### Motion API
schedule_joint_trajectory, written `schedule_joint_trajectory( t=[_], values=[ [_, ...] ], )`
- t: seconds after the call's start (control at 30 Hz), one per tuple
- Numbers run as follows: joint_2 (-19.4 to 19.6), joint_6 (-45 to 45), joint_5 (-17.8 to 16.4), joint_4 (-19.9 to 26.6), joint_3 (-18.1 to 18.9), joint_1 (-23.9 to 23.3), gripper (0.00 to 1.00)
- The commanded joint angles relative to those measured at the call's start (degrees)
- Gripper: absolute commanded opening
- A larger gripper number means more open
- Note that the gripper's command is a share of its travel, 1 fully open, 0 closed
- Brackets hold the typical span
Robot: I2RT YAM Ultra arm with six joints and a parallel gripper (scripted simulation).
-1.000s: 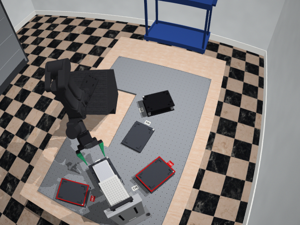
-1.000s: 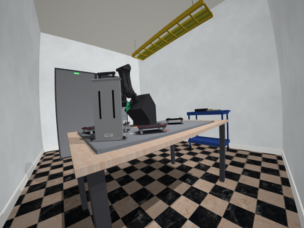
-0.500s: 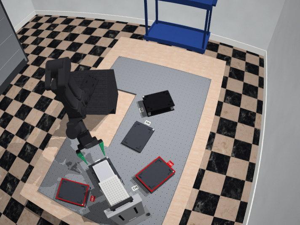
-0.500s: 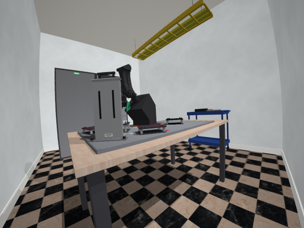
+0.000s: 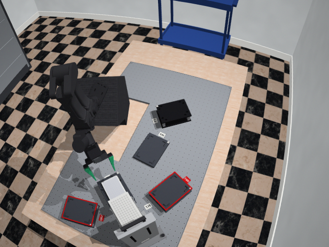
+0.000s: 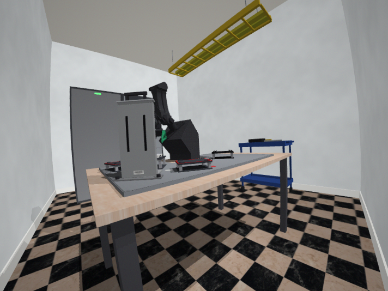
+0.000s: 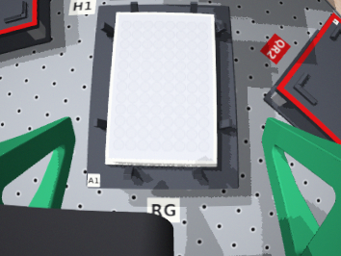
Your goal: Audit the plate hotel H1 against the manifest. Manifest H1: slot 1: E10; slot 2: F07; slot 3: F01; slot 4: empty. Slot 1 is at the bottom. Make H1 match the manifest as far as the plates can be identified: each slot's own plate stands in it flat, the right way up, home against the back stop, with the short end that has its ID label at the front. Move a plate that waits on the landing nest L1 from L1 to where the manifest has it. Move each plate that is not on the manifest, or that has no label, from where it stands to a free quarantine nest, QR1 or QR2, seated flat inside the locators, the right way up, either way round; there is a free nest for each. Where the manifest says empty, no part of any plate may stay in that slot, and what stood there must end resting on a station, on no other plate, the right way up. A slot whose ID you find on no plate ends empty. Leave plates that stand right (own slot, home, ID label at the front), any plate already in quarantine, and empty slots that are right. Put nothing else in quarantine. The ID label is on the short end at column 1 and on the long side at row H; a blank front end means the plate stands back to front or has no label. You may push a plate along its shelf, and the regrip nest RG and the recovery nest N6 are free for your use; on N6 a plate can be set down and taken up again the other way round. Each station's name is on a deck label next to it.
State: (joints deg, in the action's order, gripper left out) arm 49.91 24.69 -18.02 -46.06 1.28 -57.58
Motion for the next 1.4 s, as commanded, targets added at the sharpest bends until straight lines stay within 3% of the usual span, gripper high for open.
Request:
schedule_joint_trajectory(
  t=[0.0,0.27,0.37,0.47,0.5,0.73,0.8,0.83,1.0,1.3,1.37],
  values=[
    [-1.58,0.01,-0.38,-0.18,-1.15,0.21,1.0],
    [-1.58,0.01,-0.38,-0.18,-1.15,0.21,1.0],
    [-5.6,0.78,5.03,10.61,4.02,4.3,1.0],
    [-6.56,1.04,9.62,18.72,8.31,7.73,1.0],
    [-4.34,1.09,11.16,21.14,9.77,8.85,1.0],
    [0.11,-0.46,22.92,38.62,22.74,16.69,1.0],
    [0.11,-0.46,22.92,38.62,22.74,16.69,1.0],
    [2.22,-1.5,25.97,43.08,26.47,18.4,1.0],
    [8.47,-4.42,32.18,54.29,36.5,21.97,1.0],
    [17.76,-10.85,39.28,75.23,51.96,25.39,1.0],
    [17.76,-10.85,39.28,75.23,51.96,25.39,1.0]
  ],
)
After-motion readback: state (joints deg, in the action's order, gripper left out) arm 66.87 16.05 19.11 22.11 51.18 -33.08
